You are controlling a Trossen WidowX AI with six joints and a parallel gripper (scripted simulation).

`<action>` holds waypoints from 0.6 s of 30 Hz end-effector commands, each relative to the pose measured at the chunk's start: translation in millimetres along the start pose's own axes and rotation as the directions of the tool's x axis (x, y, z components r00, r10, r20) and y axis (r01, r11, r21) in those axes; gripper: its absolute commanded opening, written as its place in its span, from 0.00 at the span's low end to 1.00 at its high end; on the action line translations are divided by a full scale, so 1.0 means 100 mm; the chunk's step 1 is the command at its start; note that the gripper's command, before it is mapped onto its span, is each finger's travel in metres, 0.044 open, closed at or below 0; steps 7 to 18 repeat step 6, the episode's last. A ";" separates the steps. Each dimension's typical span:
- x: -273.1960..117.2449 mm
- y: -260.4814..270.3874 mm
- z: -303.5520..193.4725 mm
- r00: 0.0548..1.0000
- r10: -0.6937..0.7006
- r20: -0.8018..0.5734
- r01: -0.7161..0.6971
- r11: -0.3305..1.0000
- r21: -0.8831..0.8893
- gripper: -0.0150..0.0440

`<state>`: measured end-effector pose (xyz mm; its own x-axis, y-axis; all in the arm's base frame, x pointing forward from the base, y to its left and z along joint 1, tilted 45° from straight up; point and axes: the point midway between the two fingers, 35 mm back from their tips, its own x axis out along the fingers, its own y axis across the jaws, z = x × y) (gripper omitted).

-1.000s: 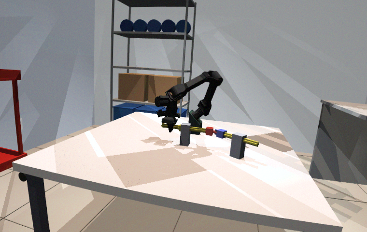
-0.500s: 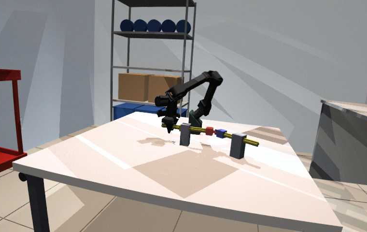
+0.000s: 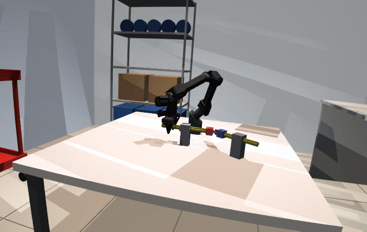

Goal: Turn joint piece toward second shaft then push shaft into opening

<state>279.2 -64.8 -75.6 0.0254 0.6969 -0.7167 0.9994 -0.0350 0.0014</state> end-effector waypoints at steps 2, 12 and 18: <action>-0.09 0.00 0.00 1.000 0.000 -0.001 0.000 1.000 -0.001 1.00; -0.29 0.00 0.00 1.000 0.000 -0.002 0.000 1.000 0.000 1.00; -0.29 0.00 0.00 1.000 0.000 -0.002 0.000 1.000 0.000 1.00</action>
